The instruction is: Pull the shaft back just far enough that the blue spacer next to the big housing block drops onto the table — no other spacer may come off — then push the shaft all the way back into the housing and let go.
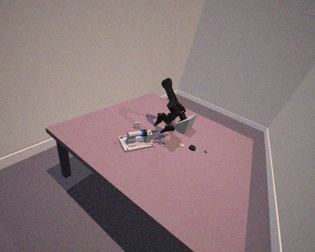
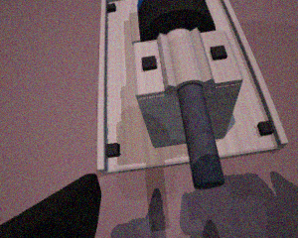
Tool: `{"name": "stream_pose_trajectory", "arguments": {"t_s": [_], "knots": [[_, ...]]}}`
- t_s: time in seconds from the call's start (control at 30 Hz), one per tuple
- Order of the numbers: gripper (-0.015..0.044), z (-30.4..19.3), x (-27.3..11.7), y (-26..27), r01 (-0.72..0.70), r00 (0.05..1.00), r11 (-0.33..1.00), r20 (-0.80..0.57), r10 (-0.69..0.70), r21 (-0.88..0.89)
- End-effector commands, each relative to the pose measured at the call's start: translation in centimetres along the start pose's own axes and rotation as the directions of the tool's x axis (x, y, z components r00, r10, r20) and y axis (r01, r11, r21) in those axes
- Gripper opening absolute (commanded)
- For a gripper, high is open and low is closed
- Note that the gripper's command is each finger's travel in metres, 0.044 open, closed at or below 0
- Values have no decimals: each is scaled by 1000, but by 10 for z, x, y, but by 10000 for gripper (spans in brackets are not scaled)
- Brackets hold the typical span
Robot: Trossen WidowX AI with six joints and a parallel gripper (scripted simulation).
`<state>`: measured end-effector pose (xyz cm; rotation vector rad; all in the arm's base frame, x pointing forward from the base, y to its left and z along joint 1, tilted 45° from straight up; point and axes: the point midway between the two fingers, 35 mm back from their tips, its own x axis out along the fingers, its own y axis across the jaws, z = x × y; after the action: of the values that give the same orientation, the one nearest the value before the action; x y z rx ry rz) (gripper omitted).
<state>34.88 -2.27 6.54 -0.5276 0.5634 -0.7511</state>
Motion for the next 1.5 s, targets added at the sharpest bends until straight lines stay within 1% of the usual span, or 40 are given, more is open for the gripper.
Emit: {"name": "stream_pose_trajectory", "arguments": {"t_s": [0.0, 0.43, 1.27, 1.47], "knots": [[440, -1, 0, -1, 3, 1000, 1000, -1, -3, 2], [440, -1, 1, -1, 3, 1000, 1000, -2, -3, 2], [440, -1, 41, -2, 5, 1000, 1000, 0, -5, 2], [440, -1, 42, -2, 5, 1000, 1000, 0, -5, 2]]}}
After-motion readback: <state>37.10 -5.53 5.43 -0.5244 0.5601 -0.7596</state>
